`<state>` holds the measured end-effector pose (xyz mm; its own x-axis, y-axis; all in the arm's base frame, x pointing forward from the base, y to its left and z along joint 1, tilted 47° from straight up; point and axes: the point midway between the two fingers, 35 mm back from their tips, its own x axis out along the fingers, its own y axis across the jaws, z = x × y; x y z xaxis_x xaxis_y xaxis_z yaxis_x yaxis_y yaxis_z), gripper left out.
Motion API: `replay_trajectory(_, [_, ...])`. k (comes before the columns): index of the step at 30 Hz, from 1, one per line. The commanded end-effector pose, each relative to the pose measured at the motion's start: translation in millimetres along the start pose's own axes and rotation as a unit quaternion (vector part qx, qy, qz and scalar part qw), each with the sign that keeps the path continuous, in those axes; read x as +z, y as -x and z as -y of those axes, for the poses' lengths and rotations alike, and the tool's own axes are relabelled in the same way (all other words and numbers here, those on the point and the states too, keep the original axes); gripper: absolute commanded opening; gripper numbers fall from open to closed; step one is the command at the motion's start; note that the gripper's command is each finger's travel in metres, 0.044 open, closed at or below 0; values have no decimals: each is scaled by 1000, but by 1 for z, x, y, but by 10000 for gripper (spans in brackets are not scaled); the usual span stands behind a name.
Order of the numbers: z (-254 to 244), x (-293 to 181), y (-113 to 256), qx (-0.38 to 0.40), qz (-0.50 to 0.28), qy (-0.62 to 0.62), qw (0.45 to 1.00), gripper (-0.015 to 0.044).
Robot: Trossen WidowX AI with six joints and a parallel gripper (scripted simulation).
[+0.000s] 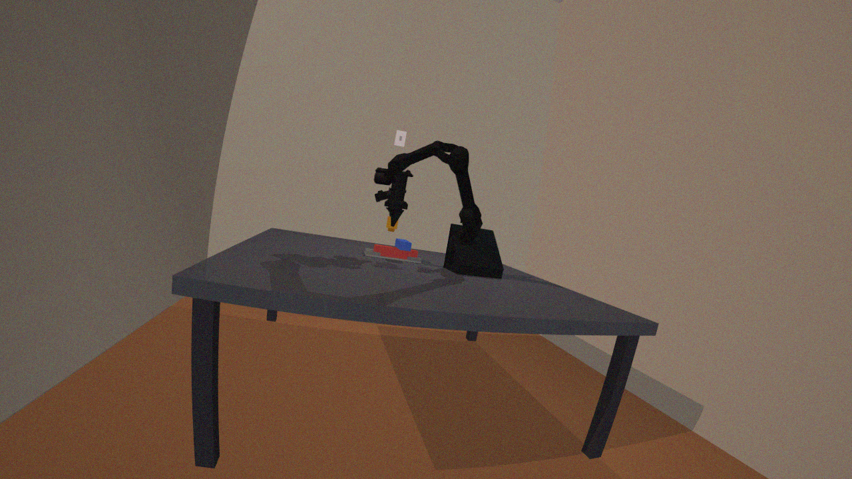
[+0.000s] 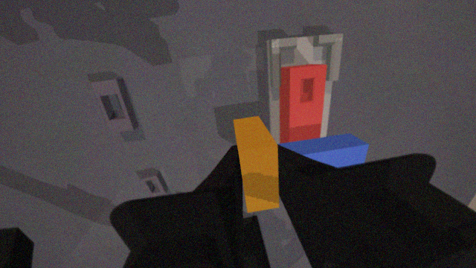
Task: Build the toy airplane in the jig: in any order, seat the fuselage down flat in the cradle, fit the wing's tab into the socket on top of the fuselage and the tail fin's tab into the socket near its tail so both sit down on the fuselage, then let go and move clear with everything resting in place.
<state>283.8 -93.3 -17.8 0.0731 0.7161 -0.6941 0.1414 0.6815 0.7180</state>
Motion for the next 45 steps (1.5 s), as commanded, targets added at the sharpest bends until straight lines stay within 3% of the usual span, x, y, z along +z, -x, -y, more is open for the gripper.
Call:
replay_trajectory(1, [13,4,-3,-3,1,2,1000,0])
replay_trajectory(27, [85,15,-33,-1,0,-7,1000,0])
replay_trajectory(30, [85,15,-33,-1,0,-7,1000,66])
replay_trajectory(45, [85,15,-33,-1,0,-7,1000,66])
